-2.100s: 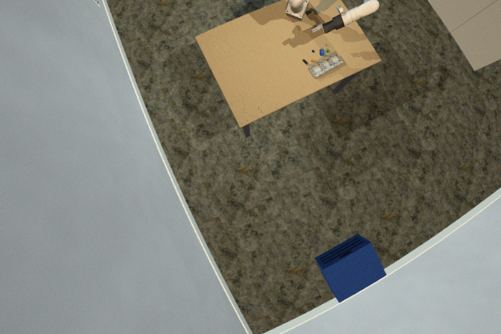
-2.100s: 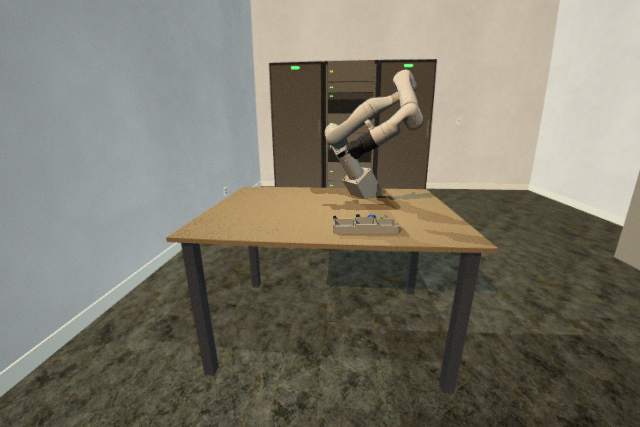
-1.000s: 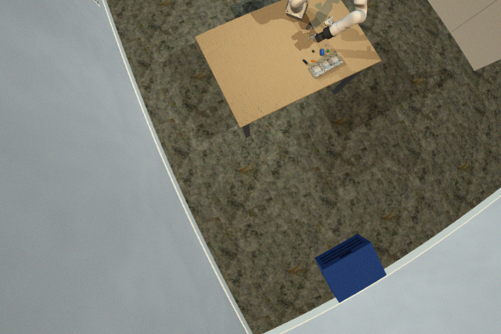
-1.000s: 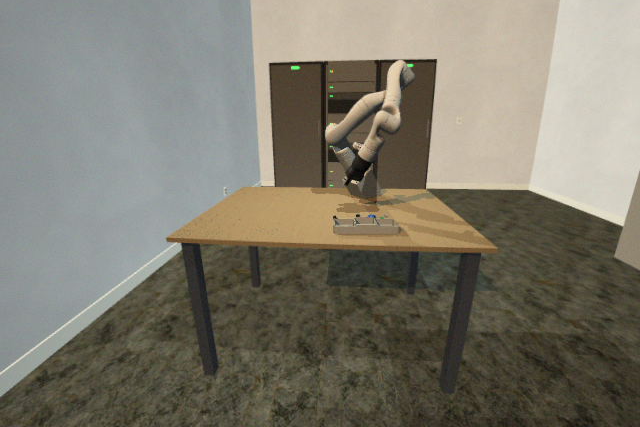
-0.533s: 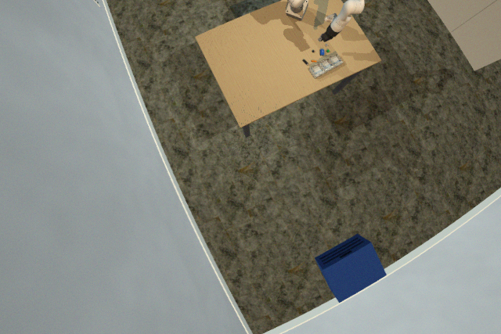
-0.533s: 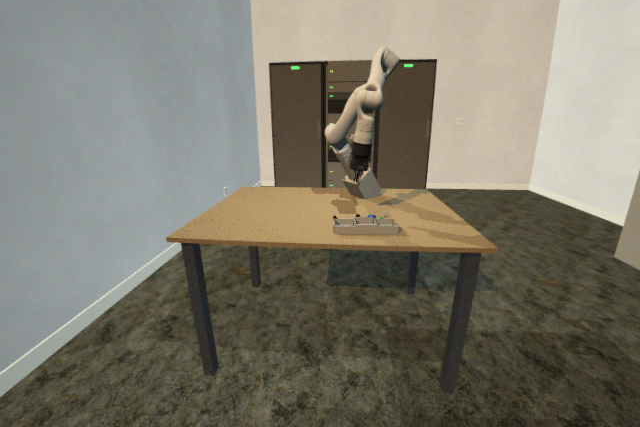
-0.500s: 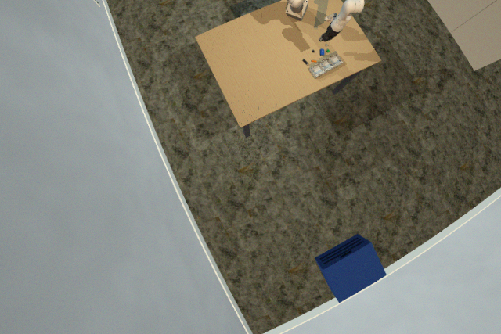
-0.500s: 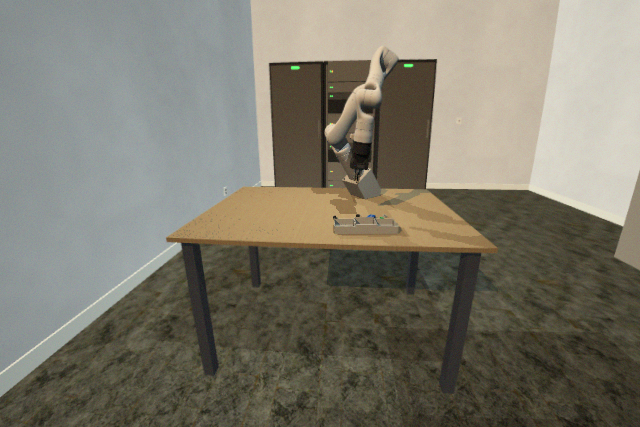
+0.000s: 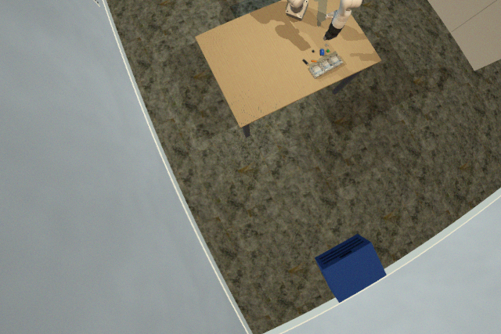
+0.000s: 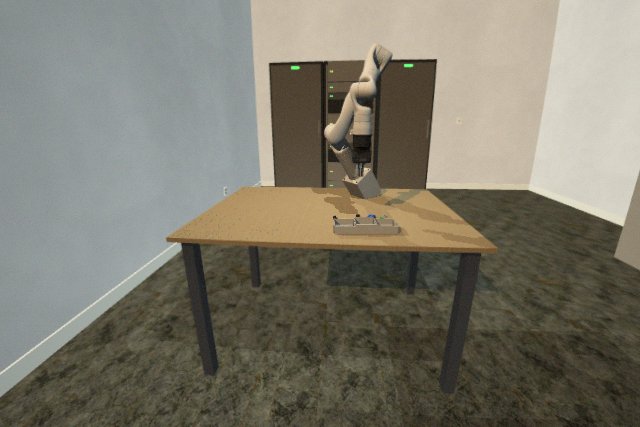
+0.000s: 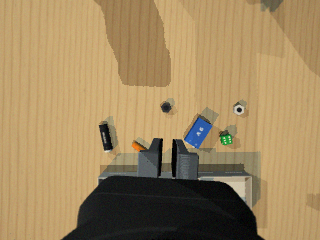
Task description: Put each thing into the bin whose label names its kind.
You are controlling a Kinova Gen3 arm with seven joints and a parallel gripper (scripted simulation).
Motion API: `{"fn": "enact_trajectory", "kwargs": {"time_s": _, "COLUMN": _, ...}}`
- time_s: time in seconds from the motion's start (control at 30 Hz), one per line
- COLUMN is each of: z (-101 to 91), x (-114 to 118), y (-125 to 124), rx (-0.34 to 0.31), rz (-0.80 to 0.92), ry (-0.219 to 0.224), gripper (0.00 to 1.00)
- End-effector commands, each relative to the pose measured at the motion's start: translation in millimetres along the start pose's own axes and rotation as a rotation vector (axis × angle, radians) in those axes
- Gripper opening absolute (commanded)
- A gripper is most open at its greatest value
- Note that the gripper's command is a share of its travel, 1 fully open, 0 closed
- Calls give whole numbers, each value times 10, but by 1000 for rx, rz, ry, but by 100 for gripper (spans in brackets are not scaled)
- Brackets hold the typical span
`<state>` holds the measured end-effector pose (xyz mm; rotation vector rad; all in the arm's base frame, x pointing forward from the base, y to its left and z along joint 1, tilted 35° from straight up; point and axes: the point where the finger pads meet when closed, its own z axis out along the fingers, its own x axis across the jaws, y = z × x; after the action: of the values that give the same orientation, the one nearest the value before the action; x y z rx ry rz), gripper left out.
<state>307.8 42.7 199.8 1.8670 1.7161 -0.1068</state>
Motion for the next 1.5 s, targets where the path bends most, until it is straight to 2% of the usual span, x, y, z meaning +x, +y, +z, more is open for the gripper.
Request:
{"fn": "enact_trajectory", "kwargs": {"time_s": 0.0, "z": -5, "x": 5, "y": 2, "rx": -2, "rz": -1, "ry": 1, "gripper": 31}}
{"fn": "enact_trajectory", "kwargs": {"time_s": 0.03, "z": -5, "x": 5, "y": 2, "rx": -2, "rz": -1, "ry": 1, "gripper": 31}}
{"fn": "enact_trajectory", "kwargs": {"time_s": 0.2, "z": 276, "x": -147, "y": 268, "rx": -1, "rz": 249, "ry": 1, "gripper": 31}}
{"fn": "enact_trajectory", "kwargs": {"time_s": 0.27, "z": 276, "x": -147, "y": 268, "rx": -1, "rz": 249, "ry": 1, "gripper": 31}}
{"fn": "enact_trajectory", "kwargs": {"time_s": 0.77, "z": 1122, "x": -603, "y": 1068, "rx": -1, "rz": 999, "ry": 2, "gripper": 31}}
{"fn": "enact_trajectory", "kwargs": {"time_s": 0.83, "z": 1122, "x": -603, "y": 1068, "rx": -1, "rz": 999, "ry": 2, "gripper": 31}}
{"fn": "enact_trajectory", "kwargs": {"time_s": 0.97, "z": 1324, "x": -712, "y": 1260, "rx": -1, "rz": 1199, "ry": 2, "gripper": 31}}
{"fn": "enact_trajectory", "kwargs": {"time_s": 1.33, "z": 1324, "x": -713, "y": 1260, "rx": 0, "rz": 1749, "ry": 2, "gripper": 31}}
{"fn": "enact_trajectory", "kwargs": {"time_s": 1.4, "z": 1324, "x": -713, "y": 1260, "rx": 0, "rz": 1749, "ry": 2, "gripper": 31}}
{"fn": "enact_trajectory", "kwargs": {"time_s": 1.47, "z": 1324, "x": -713, "y": 1260, "rx": 0, "rz": 1849, "ry": 2, "gripper": 31}}
